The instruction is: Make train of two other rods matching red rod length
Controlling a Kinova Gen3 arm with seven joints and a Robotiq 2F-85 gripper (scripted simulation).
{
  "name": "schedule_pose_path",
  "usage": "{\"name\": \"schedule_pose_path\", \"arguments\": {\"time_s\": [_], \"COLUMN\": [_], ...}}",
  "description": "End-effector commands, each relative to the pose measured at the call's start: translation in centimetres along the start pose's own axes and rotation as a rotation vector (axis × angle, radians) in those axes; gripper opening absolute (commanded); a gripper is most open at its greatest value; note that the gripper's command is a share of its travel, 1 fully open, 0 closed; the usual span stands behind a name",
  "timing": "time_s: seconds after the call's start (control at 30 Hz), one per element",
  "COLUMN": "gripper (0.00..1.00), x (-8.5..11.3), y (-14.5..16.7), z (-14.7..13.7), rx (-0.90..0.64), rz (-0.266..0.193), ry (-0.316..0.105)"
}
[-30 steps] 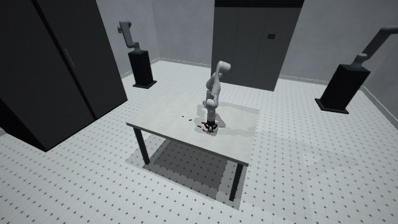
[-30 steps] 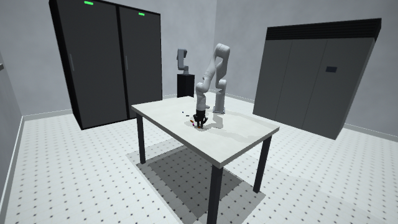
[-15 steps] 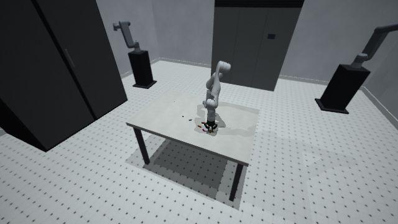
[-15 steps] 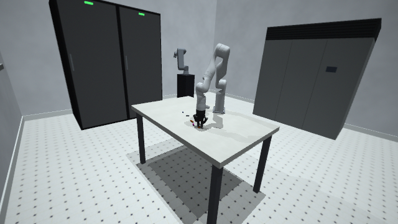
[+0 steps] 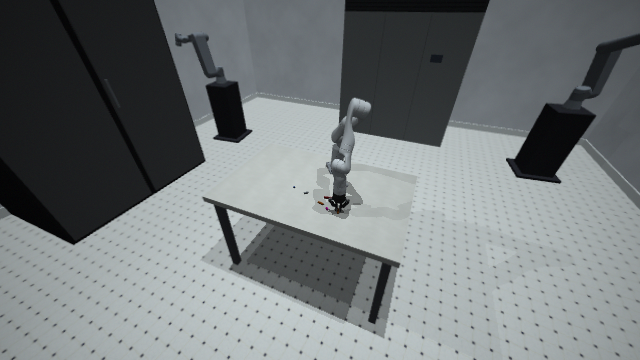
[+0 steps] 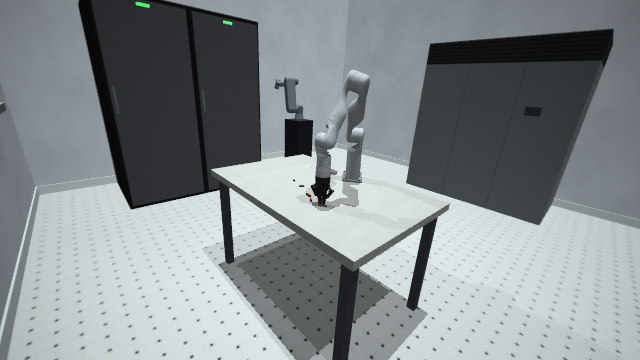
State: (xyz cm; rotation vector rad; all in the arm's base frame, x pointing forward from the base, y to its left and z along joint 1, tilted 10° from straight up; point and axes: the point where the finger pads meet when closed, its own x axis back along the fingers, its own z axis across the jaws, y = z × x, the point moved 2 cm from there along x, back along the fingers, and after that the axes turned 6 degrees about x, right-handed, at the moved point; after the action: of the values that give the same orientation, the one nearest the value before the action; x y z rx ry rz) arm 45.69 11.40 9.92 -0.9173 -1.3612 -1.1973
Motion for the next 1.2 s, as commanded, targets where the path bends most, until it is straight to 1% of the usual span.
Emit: {"name": "schedule_pose_path", "arguments": {"time_s": [0.0,0.9,1.03,1.1,1.17], "gripper": [0.05,0.05,0.05,0.05,0.05], "x": [0.1,0.1,1.0,1.0,1.9], "y": [0.1,0.1,0.1,0.1,0.1], "z": [0.0,0.0,0.0,0.0,0.0], "rx": [0.000,0.000,0.000,0.000,0.000], "rz": [-0.002,-0.002,-0.002,-0.002,-0.002], "ry": [0.000,0.000,0.000,0.000,0.000]}}
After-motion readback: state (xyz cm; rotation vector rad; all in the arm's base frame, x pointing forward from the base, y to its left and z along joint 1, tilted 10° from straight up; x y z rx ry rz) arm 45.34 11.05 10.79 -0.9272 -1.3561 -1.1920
